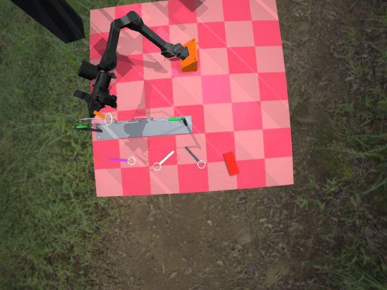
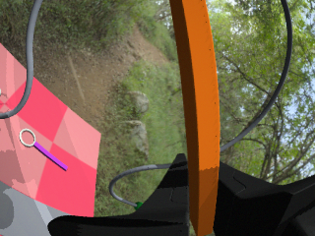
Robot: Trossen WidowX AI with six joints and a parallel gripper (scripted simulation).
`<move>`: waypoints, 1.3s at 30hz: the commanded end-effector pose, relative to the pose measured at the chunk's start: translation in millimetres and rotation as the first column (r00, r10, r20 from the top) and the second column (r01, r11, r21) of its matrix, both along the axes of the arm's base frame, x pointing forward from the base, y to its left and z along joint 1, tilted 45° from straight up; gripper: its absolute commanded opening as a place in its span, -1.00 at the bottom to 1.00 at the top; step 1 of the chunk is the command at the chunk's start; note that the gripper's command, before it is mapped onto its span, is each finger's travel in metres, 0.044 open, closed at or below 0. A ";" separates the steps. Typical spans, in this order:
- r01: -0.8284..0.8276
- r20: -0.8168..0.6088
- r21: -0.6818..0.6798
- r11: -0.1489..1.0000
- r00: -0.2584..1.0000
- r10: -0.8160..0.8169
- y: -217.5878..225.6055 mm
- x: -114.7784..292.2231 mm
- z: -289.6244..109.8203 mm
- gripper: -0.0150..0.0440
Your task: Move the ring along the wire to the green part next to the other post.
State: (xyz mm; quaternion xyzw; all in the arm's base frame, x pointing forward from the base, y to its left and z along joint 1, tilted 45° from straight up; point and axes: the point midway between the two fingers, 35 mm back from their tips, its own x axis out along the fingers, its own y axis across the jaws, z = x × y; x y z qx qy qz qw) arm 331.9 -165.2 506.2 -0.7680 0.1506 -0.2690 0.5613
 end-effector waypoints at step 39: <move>0.066 -0.031 -0.495 0.866 0.995 -0.093 14.5 -8.9 12.3 -1.00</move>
